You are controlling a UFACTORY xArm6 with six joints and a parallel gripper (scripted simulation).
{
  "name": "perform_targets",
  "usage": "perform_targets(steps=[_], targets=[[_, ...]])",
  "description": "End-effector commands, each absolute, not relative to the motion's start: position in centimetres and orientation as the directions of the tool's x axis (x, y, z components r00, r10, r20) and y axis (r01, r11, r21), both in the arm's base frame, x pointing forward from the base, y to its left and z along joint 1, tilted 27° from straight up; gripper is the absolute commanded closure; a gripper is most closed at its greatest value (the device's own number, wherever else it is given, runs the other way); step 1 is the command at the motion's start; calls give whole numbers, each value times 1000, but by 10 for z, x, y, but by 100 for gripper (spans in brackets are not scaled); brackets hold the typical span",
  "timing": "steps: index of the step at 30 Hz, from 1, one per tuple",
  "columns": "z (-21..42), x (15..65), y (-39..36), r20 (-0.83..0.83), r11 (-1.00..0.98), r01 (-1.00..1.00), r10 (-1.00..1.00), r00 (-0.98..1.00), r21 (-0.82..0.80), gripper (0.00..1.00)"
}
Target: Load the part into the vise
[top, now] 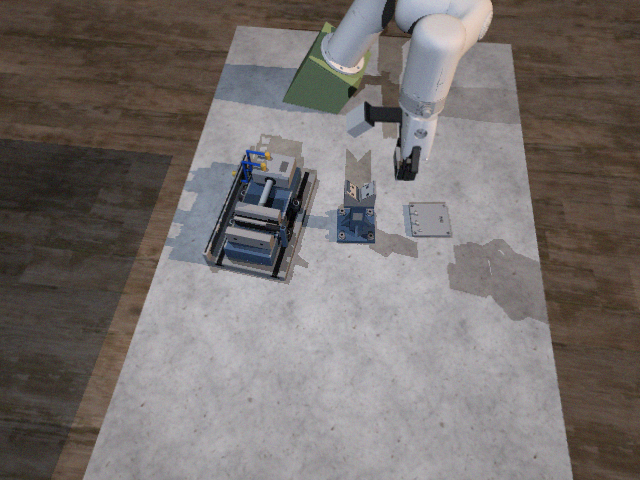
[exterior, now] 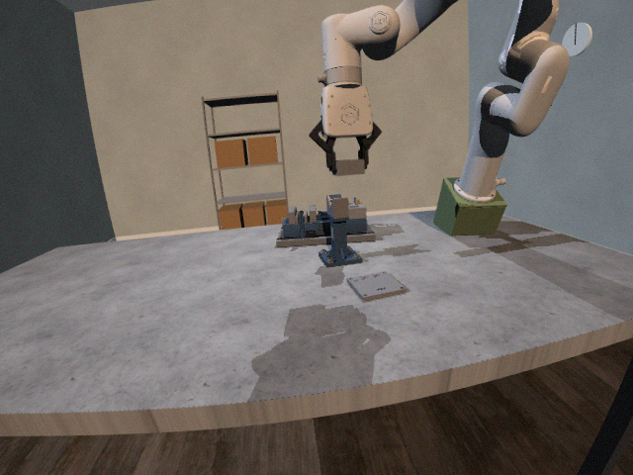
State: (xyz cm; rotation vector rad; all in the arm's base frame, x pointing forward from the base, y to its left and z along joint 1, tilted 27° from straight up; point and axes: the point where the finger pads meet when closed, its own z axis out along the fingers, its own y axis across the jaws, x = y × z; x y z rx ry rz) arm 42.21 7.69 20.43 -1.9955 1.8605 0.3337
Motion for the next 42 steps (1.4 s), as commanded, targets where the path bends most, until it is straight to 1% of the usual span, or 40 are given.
perform_targets(steps=[1, 23, 42], targets=[[199, 426, 63, -429, -40, -992, -899, 89, -123, 100], [177, 432, 16, -436, -30, -992, -896, 80, -120, 100], [172, 432, 5, -438, -28, -992, -896, 78, -120, 100]])
